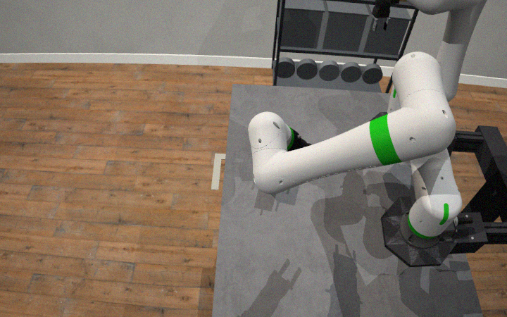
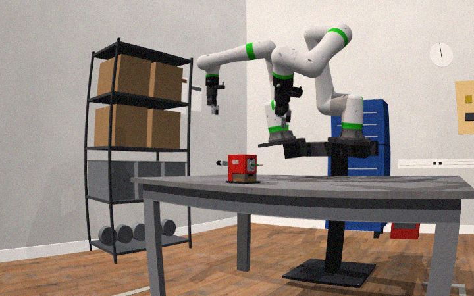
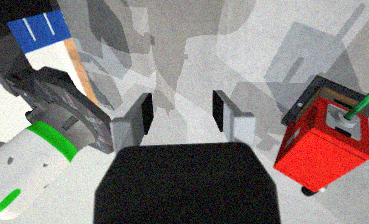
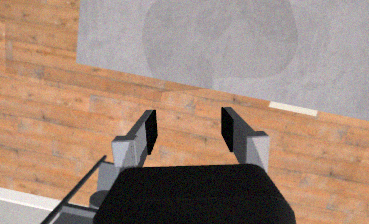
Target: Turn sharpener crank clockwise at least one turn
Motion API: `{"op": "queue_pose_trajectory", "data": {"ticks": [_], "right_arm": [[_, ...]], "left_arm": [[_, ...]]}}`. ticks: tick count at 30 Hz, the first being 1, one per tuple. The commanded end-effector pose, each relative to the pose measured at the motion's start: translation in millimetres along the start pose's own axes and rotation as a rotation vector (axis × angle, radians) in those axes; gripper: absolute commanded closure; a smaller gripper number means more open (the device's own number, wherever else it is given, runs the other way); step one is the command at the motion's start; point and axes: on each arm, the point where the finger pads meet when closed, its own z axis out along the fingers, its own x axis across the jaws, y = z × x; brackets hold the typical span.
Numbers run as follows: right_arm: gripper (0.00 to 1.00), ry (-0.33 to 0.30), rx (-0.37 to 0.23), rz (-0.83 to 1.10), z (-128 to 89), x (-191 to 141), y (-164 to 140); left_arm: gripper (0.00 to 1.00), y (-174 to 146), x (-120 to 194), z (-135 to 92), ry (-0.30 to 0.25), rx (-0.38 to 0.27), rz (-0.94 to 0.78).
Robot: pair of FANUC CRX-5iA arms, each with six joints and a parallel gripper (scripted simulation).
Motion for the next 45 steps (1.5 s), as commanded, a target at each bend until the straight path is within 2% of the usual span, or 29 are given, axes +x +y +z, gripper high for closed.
{"op": "queue_pose_trajectory", "data": {"ticks": [1,22,45], "right_arm": [[0.0,-0.007,0.0,0.039,-16,-4,4],[0.0,-0.028,0.001,0.178,-70,-17,11],[0.0,-0.035,0.001,0.225,-88,-21,12]], "left_arm": [[0.0,1,0,-1,0.002,-0.001,0.001],[0.0,1,0,-1,0.002,-0.001,0.001],[0.0,1,0,-1,0.002,-0.001,0.001]]}}
